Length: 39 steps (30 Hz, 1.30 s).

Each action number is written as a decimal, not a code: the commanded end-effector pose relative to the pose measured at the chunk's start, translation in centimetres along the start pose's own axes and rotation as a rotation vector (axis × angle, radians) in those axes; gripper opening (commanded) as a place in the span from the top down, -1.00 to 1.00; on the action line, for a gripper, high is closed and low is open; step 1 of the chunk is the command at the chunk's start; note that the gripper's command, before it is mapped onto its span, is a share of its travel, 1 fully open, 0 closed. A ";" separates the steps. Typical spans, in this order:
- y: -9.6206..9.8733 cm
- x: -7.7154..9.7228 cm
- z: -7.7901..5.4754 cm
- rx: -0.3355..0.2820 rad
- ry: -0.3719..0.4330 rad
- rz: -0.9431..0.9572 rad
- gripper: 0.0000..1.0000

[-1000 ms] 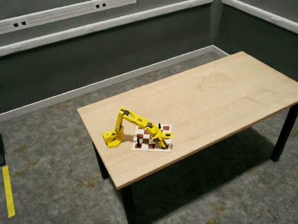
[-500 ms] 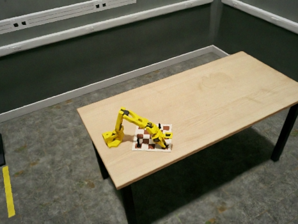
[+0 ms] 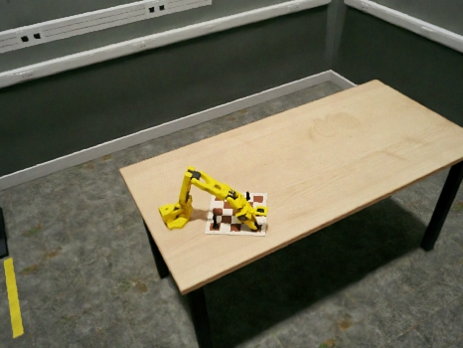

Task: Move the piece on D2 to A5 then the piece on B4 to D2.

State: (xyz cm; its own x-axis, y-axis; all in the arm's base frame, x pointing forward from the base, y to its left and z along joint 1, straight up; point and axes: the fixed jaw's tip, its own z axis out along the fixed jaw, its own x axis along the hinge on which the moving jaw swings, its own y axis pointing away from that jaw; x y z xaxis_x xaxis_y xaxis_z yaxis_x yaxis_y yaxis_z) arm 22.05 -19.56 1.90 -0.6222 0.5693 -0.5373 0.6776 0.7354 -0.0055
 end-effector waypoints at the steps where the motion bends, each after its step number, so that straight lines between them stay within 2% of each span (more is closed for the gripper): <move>1: 0.3 0.5 0.0 -0.006 0.013 0.001 0.81; 28: 0.5 0.2 -0.2 -0.010 0.013 -0.005 0.81; 39: 0.5 -0.4 -1.3 -0.010 0.013 -0.005 0.81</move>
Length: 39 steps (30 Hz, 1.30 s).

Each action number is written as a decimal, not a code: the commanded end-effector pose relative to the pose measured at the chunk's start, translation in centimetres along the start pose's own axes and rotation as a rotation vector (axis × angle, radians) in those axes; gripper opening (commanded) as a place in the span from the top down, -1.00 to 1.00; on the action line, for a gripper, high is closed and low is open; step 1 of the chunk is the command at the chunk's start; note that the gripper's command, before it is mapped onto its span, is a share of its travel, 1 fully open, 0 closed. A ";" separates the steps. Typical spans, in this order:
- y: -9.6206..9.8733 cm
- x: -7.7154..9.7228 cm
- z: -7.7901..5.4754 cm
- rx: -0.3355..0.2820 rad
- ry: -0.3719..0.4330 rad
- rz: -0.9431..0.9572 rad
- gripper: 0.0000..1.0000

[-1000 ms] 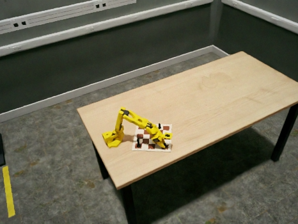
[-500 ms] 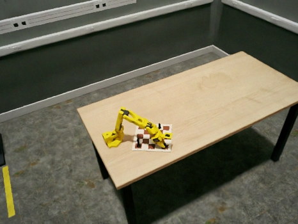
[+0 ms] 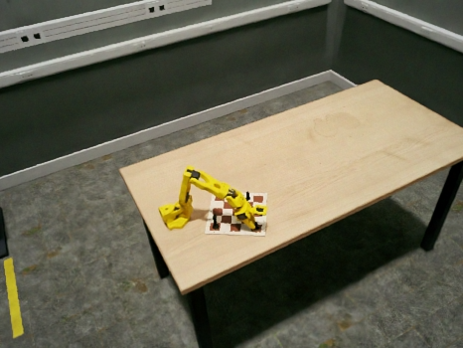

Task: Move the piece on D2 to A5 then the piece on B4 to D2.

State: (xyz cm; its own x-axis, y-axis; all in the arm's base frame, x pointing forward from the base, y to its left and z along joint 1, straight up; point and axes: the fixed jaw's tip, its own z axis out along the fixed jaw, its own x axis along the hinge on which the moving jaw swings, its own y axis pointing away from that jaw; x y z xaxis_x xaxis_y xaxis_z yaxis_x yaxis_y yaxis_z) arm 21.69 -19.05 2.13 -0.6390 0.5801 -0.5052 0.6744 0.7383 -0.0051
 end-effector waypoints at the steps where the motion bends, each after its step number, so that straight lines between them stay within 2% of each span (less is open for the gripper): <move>1: 0.4 -0.8 -0.8 -0.007 -0.025 -0.002 0.81; 16: 0.3 -2.7 -4.1 -0.007 -0.025 -0.002 0.81; 28: 0.3 -3.5 -5.6 -0.007 -0.025 -0.002 0.81; 39: 0.3 -3.6 -5.8 -0.007 -0.025 -0.002 0.81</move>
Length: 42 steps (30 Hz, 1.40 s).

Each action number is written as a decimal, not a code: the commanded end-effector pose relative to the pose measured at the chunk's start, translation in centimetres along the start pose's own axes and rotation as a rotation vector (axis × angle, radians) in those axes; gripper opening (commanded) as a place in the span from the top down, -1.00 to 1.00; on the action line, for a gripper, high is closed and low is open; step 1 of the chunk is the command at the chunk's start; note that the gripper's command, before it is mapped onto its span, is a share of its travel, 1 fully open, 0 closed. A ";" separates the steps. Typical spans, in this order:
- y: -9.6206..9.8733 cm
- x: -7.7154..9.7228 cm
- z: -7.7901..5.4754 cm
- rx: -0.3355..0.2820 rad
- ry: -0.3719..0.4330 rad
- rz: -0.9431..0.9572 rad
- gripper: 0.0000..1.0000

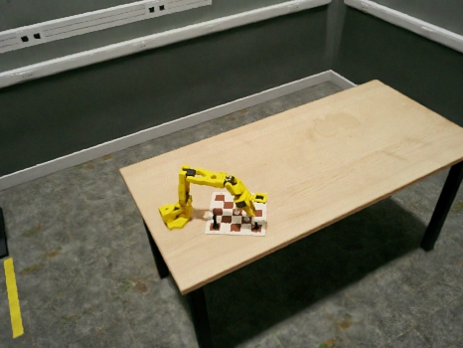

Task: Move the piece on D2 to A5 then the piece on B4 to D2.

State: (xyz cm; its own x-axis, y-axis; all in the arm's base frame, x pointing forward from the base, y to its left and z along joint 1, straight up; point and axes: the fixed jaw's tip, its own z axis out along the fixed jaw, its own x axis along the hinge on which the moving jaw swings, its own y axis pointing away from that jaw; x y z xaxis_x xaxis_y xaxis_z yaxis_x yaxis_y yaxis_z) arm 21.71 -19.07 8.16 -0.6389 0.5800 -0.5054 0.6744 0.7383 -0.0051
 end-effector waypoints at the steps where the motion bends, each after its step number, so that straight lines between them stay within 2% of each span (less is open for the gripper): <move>1: 0.4 -0.5 -0.7 -0.008 -0.025 -0.003 0.81; 5: 1.1 0.0 -1.2 -0.021 -0.024 -0.025 0.81; 11: 2.9 1.6 -2.7 -0.058 -0.023 -0.087 0.81; 16: 3.4 2.2 -3.1 -0.069 -0.022 -0.106 0.81; 42: 3.8 3.2 -2.9 -0.078 -0.021 -0.121 0.81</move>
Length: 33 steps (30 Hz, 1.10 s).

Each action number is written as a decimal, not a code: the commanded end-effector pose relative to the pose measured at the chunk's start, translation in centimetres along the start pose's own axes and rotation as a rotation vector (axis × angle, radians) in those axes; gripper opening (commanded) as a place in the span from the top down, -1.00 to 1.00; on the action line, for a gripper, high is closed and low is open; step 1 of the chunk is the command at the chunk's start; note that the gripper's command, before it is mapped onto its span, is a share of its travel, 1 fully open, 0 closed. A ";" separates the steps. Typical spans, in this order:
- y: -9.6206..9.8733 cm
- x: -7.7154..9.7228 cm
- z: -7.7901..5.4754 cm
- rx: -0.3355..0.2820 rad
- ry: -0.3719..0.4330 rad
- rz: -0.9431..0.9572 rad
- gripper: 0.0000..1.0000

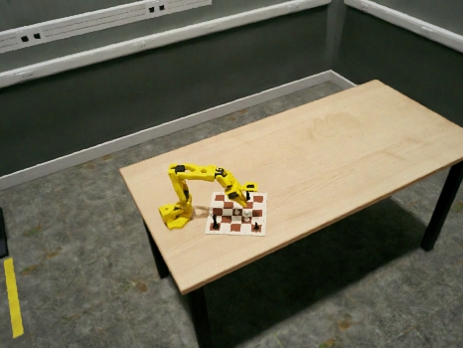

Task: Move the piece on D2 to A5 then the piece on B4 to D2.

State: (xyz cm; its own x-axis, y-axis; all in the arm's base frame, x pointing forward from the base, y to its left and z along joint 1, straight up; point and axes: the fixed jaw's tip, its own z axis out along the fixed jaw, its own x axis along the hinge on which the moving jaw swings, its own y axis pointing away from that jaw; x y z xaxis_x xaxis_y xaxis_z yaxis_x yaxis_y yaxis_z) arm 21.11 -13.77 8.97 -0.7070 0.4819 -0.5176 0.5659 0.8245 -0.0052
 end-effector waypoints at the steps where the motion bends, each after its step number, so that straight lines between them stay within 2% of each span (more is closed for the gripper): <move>1: 0.3 0.1 -0.1 -0.007 -0.007 -0.002 0.81; 22: 0.3 -0.1 0.0 -0.007 -0.007 -0.001 0.81; 33: 0.3 0.8 1.6 -0.007 -0.007 -0.001 0.81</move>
State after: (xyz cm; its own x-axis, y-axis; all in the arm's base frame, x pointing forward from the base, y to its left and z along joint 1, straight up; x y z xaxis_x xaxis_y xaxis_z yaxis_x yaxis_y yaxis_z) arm 21.30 -13.91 8.27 -0.6971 0.4750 -0.5371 0.5659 0.8244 -0.0054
